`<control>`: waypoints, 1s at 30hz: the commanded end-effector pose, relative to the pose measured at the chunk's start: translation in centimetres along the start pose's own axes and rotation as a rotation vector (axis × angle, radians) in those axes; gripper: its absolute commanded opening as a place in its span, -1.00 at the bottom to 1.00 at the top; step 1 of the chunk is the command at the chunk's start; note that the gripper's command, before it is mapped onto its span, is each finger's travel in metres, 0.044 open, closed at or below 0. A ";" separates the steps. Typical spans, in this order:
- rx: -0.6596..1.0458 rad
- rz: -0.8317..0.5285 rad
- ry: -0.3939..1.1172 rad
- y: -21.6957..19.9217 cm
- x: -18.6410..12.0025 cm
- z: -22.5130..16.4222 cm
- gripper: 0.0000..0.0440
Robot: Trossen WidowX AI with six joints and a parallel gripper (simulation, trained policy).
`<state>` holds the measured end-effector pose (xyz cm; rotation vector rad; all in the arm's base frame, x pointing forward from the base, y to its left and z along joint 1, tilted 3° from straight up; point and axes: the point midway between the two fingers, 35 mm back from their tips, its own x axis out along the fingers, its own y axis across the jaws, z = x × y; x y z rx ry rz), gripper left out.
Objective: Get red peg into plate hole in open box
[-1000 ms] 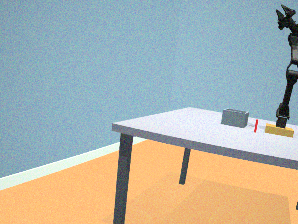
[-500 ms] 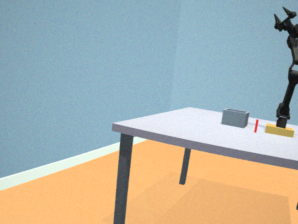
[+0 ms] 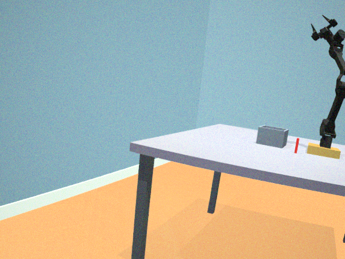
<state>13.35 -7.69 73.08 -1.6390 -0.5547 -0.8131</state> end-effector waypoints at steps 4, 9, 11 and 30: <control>0.236 0.070 0.078 4.3 0.3 -2.5 1.00; 0.392 0.123 0.128 7.3 0.3 -3.4 1.00; 0.454 0.146 0.149 8.5 0.3 -3.7 1.00; 1.003 0.409 0.372 21.3 -1.4 -2.4 1.00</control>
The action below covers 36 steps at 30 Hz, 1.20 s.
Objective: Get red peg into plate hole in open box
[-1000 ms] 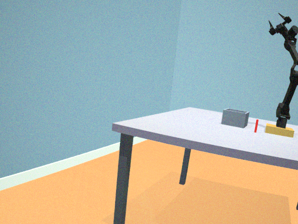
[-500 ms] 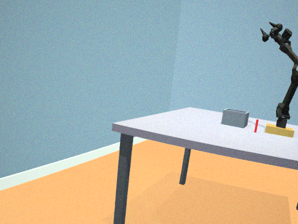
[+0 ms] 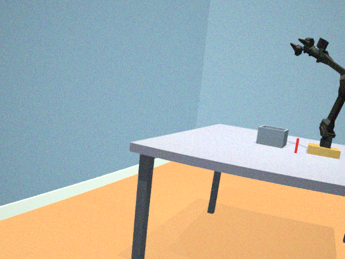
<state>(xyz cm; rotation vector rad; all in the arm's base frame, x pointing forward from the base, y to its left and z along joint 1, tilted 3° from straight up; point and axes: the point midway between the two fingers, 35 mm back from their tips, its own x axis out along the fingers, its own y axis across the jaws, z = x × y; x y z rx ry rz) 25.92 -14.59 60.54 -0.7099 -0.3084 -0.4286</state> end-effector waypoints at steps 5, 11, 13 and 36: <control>0.224 0.109 0.134 5.0 0.9 -3.7 1.00; 0.377 0.189 0.241 9.0 0.8 -5.7 1.00; 0.426 0.215 0.280 10.4 0.6 -6.3 1.00; 0.879 0.435 0.857 26.6 -6.5 -11.4 1.00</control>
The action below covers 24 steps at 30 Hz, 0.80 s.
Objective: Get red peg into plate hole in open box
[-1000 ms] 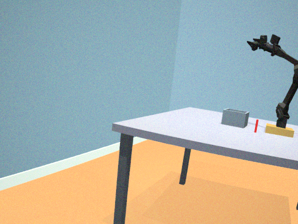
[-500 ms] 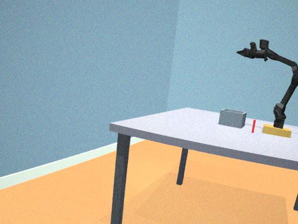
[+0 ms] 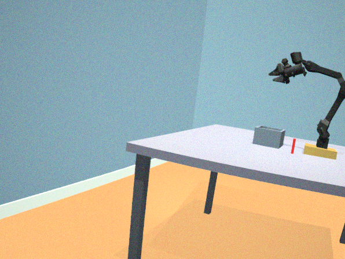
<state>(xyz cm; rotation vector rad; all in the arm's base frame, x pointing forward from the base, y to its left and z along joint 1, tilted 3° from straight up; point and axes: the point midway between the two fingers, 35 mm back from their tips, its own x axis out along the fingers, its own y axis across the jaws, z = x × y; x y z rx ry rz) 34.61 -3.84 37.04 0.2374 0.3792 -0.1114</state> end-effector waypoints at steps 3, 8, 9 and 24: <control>0.118 -0.009 0.165 1.5 0.9 -4.9 1.00; 0.207 -0.035 0.304 2.7 1.0 -9.0 1.00; 0.223 -0.042 0.332 3.0 0.9 -9.8 1.00; 0.420 -0.273 0.725 5.2 -2.1 -21.9 1.00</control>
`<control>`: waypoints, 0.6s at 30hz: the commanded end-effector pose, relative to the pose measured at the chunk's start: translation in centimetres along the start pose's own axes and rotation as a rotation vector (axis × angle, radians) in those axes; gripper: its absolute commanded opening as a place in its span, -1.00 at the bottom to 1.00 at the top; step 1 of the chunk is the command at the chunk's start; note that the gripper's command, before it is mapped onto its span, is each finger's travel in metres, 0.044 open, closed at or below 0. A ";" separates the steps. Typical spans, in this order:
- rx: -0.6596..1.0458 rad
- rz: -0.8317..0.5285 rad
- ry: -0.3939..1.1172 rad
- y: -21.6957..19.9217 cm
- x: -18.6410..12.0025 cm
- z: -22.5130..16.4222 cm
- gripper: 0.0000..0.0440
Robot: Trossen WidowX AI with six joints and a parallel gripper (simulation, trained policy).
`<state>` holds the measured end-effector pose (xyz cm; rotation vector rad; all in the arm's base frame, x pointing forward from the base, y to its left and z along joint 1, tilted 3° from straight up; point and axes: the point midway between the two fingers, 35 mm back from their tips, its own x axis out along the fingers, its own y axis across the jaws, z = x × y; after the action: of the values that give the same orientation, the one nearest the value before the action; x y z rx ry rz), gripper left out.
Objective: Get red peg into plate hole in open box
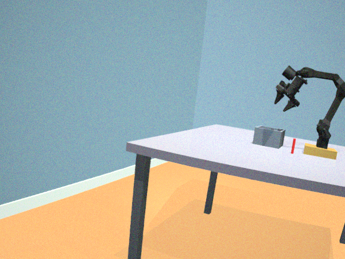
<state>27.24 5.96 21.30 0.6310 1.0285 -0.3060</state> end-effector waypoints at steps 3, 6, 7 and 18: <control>0.087 -0.146 0.122 -1.7 1.7 -4.6 1.00; 0.127 -0.216 0.169 -2.6 2.2 -6.7 1.00; 0.139 -0.239 0.182 -2.8 2.4 -7.3 1.00; 0.255 -0.433 0.259 -5.2 4.8 -12.8 1.00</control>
<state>18.97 9.66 12.35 0.6837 1.3571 -0.6948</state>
